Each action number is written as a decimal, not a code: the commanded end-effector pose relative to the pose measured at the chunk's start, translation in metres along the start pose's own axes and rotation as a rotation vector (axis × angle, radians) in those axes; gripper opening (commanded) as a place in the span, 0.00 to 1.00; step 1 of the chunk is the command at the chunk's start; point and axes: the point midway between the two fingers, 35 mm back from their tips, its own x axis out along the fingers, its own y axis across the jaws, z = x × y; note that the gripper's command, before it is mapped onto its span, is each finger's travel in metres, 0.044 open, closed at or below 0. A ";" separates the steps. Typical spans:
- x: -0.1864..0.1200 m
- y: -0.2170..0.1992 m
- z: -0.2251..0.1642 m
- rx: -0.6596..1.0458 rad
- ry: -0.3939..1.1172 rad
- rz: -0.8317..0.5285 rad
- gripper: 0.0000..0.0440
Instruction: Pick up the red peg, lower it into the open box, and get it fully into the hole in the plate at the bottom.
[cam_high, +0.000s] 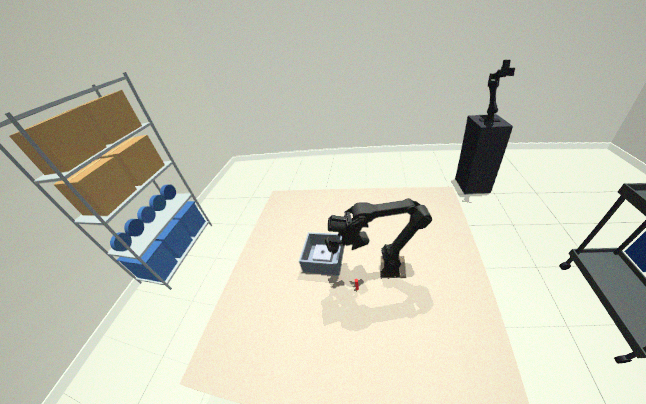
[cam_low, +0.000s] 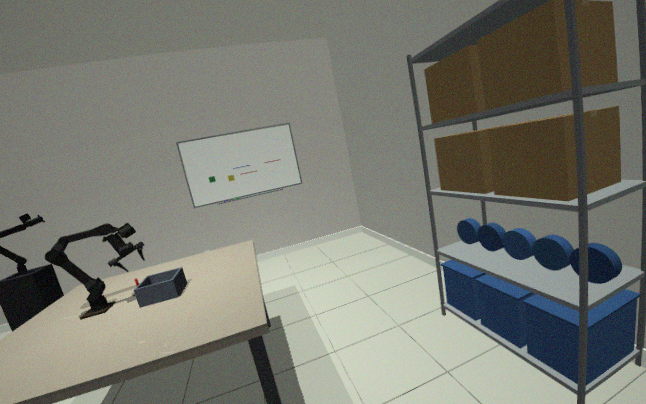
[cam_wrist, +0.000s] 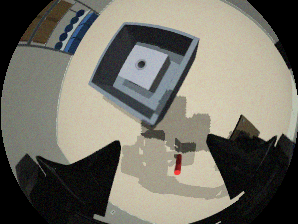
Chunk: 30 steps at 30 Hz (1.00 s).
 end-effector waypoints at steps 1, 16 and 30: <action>0.010 0.001 -0.022 -0.065 0.045 -0.078 1.00; 0.049 -0.009 -0.101 -0.258 0.156 -0.257 1.00; 0.108 -0.026 -0.135 -0.335 0.120 -0.265 0.98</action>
